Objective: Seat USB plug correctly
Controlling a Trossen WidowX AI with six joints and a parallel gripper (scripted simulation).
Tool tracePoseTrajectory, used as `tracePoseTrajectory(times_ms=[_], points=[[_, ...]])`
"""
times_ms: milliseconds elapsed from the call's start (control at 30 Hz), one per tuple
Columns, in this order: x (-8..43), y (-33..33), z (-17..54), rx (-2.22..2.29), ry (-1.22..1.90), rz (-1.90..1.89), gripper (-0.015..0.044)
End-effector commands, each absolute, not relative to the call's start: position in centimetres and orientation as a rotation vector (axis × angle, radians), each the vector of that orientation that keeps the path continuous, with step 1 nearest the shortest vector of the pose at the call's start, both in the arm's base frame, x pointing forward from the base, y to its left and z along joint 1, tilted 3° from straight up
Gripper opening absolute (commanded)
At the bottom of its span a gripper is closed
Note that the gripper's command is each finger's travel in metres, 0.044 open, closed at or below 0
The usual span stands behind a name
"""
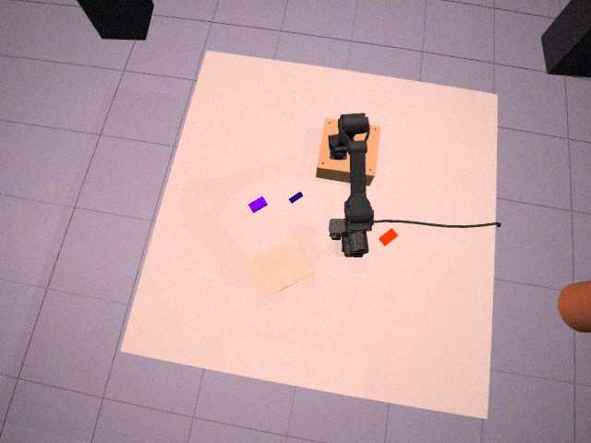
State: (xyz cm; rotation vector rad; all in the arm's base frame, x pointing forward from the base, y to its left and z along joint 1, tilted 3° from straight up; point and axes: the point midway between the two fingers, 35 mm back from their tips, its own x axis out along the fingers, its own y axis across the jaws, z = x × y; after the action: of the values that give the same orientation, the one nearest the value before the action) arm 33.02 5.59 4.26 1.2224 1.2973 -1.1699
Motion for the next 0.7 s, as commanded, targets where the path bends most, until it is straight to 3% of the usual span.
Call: tracePoseTrajectory(times_ms=[0,667], points=[[33.04,5.68,4.19,1.223,1.304,-1.161,0.0000],[33.03,5.67,3.95,1.223,1.304,-1.161,0.0000]])
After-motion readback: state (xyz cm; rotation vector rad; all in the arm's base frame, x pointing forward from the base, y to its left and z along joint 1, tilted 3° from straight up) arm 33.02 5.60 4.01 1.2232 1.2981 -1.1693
